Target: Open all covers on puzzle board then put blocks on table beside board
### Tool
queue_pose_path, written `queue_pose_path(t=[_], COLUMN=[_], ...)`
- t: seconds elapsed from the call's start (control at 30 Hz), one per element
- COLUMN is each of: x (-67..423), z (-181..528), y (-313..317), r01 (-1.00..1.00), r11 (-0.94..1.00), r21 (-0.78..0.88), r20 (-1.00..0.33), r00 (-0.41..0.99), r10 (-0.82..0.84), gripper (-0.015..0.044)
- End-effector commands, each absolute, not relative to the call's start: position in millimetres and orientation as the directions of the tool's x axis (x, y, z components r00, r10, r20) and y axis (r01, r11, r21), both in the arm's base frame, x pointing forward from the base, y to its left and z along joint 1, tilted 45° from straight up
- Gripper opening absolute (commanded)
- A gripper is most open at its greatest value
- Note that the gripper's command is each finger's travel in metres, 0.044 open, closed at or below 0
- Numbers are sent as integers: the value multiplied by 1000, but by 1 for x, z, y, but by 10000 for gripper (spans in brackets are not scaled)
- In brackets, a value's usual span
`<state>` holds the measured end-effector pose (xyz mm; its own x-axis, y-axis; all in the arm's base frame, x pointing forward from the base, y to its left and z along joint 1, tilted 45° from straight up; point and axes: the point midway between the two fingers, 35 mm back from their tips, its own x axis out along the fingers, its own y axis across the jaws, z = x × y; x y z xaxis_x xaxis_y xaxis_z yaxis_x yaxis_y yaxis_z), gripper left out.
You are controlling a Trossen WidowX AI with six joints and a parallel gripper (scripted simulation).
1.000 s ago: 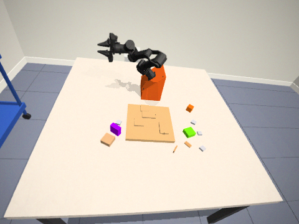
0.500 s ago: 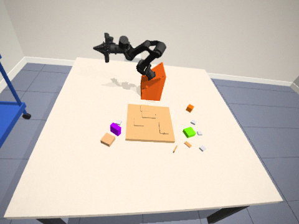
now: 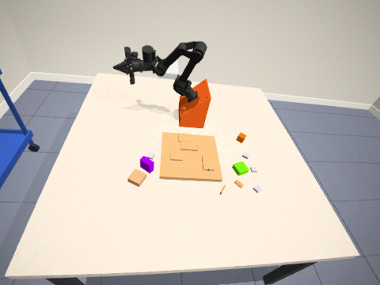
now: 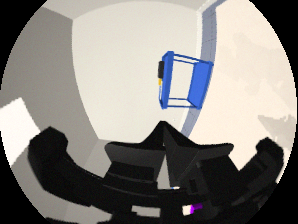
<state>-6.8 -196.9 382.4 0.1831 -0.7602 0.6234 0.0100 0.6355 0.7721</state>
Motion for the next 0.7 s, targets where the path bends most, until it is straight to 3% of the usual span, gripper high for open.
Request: queue_pose_path(t=[0.0, 0.67], x=[-6, 28], z=[381, 345], y=[-209, -277], r01=[6, 45], r11=[606, 370], r21=[795, 928], r20=[595, 352], r00=[177, 223], r10=[-784, -909], gripper=[0, 0])
